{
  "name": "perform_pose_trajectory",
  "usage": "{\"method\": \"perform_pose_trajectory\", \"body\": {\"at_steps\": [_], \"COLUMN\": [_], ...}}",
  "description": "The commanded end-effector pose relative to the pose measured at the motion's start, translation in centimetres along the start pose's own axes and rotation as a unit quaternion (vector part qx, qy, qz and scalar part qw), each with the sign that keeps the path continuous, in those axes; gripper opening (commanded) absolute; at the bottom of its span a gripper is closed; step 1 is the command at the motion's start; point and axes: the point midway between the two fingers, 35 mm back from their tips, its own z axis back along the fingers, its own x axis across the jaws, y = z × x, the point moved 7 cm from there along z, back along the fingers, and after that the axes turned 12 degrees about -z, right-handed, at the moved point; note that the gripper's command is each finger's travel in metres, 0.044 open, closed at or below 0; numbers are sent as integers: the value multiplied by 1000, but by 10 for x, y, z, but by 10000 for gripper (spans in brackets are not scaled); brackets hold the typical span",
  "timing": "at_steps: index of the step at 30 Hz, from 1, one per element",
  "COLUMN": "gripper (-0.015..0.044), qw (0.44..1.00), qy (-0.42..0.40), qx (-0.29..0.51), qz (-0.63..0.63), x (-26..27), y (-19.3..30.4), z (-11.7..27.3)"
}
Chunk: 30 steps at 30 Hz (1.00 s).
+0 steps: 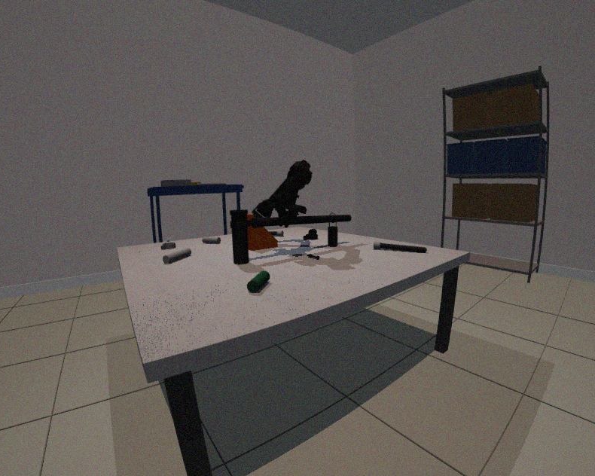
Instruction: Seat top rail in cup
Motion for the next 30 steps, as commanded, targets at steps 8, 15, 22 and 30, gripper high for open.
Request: {"method": "perform_pose_trajectory", "body": {"at_steps": [8,15,22,30], "gripper": [0,0,0,157], "qw": [1000,1000,1000,1000], "qy": [-6,-6,-1,-1], "qx": [-7,-7,-1,-1], "qz": [-8,-8,-2,-2], "x": [-1,-2,-1,-1], "y": [-12,-14,-7,-7], "z": [2,1,-2,-2]}}
